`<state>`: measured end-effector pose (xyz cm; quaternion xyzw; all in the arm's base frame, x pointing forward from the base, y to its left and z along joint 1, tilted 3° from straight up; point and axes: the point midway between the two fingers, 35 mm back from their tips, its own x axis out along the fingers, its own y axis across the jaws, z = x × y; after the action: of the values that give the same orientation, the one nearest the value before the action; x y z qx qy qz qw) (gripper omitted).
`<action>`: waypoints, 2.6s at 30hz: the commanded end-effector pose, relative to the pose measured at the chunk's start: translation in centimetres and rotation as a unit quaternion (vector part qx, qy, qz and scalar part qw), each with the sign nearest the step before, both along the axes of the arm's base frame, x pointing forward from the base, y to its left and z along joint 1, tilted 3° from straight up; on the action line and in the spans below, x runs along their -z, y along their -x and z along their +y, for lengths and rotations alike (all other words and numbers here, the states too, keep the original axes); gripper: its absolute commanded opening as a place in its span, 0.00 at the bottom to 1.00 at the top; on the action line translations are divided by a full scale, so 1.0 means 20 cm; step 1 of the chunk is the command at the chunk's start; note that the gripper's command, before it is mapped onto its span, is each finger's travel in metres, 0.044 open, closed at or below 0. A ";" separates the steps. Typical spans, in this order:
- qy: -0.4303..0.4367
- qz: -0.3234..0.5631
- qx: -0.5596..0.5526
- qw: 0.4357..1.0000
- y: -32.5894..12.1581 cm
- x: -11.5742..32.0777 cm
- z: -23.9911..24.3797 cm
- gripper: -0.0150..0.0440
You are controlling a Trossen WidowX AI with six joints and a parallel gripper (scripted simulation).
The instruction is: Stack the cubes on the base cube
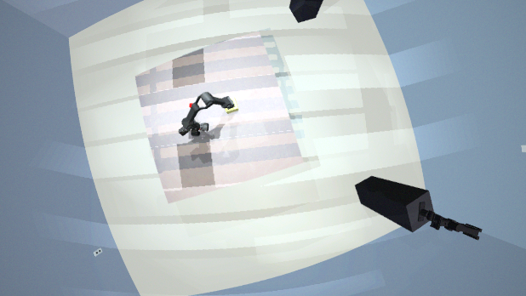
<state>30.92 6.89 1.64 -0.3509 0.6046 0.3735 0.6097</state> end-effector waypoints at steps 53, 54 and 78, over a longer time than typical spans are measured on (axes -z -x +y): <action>0.000 -0.001 0.000 1.000 0.00 -0.14 0.00 0.60; 0.000 -0.001 0.000 1.000 0.00 -0.14 0.00 0.60; 0.008 0.007 0.338 0.941 -0.12 -0.23 -0.58 0.70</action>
<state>33.13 -2.98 6.07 -0.1646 0.6847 0.1817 0.6863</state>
